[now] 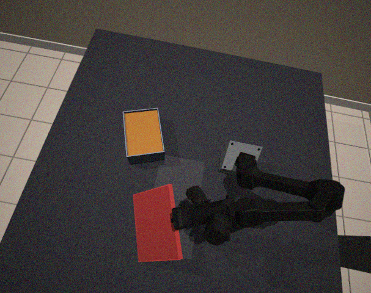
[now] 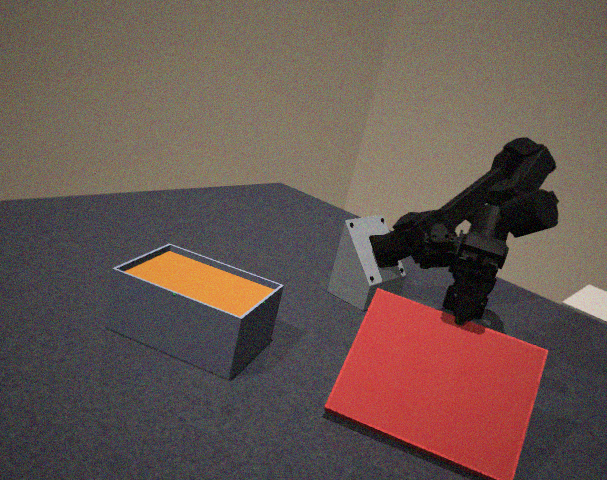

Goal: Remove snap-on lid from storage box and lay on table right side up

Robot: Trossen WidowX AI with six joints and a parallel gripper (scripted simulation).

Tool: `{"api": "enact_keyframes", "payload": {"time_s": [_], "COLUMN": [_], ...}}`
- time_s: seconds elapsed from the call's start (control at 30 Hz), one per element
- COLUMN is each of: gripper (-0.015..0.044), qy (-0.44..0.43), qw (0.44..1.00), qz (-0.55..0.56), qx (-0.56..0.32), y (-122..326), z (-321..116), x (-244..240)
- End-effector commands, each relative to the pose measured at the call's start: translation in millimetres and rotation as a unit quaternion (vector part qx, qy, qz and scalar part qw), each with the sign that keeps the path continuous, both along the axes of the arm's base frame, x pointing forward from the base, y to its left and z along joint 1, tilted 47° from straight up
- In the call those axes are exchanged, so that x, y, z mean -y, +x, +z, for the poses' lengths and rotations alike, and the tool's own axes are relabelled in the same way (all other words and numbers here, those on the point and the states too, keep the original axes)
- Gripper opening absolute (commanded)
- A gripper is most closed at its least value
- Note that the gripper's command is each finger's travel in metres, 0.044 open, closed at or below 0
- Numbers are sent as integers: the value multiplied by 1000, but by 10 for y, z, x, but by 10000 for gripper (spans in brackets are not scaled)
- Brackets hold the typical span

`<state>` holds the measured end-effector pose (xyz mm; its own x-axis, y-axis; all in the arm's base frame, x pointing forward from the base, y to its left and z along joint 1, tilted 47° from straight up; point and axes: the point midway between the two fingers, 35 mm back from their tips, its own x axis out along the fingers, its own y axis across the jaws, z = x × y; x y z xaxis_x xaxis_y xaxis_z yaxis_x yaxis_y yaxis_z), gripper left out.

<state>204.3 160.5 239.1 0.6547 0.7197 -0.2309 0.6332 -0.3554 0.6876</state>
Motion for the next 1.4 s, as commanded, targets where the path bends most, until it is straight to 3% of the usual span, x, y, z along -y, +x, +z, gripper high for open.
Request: {"api": "enact_keyframes", "payload": {"time_s": [0.0,1.37], "gripper": [0,0], "qy": [1,2], "qw": [1000,1000], "qz": [-5,-5], "qx": [1,1], "y": [11,-8], "z": [-18,-236], "x": [-15,-256]}}
